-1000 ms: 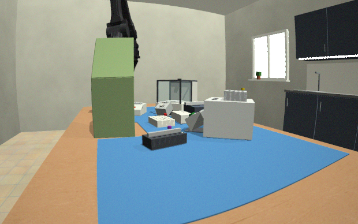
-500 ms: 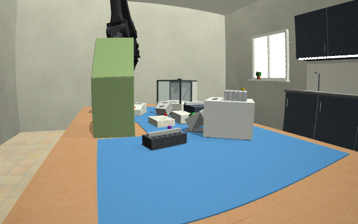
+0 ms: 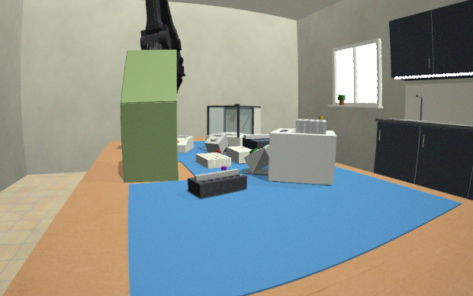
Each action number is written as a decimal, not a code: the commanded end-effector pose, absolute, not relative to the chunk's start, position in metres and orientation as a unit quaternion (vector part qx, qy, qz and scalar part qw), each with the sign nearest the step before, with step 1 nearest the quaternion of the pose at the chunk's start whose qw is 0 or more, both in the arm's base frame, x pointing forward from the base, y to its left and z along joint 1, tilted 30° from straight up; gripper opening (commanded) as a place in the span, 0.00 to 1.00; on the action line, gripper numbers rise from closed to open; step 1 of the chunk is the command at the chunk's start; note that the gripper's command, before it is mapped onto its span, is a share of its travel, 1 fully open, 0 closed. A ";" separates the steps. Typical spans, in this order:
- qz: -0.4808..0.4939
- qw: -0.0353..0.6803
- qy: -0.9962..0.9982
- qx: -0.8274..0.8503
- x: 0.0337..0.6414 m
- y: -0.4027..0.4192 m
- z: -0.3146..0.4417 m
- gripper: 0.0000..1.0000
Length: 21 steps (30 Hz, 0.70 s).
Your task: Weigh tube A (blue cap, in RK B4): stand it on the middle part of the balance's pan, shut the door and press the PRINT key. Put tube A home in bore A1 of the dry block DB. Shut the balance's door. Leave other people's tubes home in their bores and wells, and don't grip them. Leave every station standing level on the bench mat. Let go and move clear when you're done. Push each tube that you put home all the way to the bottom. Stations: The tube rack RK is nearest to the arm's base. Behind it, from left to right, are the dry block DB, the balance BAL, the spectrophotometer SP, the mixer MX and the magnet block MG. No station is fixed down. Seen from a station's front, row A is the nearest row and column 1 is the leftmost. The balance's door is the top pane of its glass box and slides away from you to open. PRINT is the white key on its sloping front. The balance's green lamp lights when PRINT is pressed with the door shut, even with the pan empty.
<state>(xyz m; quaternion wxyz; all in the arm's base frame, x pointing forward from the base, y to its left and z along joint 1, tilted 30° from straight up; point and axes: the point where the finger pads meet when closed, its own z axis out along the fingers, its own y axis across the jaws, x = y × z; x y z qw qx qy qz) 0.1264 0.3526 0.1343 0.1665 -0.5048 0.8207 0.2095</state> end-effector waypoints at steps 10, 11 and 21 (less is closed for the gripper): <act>0.215 0.174 0.818 -0.505 0.129 0.359 0.144 0.30; 0.215 0.174 0.818 -0.505 0.129 0.359 0.144 0.30; 0.236 0.145 0.882 -0.381 0.183 0.354 0.145 0.30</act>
